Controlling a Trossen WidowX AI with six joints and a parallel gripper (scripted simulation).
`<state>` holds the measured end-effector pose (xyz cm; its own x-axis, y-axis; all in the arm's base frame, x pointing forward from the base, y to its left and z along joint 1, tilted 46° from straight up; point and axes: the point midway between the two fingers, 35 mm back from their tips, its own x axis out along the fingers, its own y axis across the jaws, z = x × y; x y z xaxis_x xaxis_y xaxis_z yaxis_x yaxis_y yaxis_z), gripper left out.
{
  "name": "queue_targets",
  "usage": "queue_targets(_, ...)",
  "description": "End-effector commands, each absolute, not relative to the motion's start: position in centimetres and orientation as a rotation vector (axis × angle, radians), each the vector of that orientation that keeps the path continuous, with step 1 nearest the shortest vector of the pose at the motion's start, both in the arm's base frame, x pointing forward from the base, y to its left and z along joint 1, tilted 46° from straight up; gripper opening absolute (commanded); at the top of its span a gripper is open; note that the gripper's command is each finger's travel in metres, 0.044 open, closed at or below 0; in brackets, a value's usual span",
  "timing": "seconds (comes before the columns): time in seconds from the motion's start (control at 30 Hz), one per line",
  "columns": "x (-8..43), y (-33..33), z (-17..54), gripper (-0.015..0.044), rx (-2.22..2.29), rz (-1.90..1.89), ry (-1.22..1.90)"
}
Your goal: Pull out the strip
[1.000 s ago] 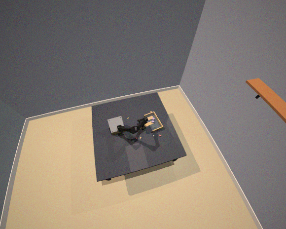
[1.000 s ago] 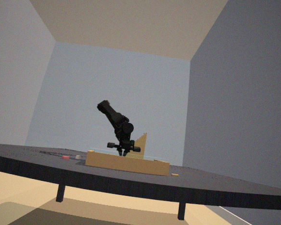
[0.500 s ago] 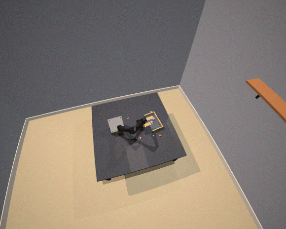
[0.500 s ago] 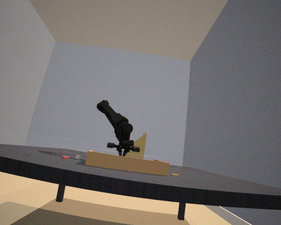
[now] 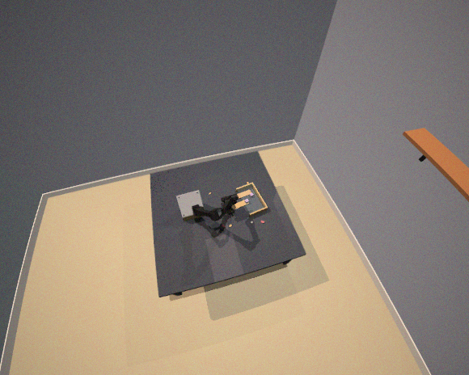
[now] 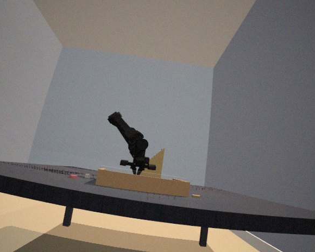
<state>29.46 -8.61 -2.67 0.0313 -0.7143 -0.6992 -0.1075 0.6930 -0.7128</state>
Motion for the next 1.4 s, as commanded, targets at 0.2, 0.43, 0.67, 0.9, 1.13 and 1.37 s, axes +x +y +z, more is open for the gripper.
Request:
queue_targets(0.2, 27.3, -9.1, -3.0, 0.0000, -0.721, -0.536, 1.519)
queue_targets(0.43, 26.2, -9.2, -2.9, 0.0000, -0.722, -0.536, 1.519)
queue_targets(0.67, 25.1, -9.2, -2.8, 0.0000, -0.722, -0.536, 1.520)
queue_targets(0.9, 24.1, -9.3, -2.8, 0.0000, -0.722, -0.536, 1.520)
queue_targets(1.13, 23.1, -9.4, -2.7, 0.0000, -0.722, -0.536, 1.521)
queue_targets(1.37, 22.1, -9.4, -2.7, 0.0000, -0.723, -0.535, 1.521)
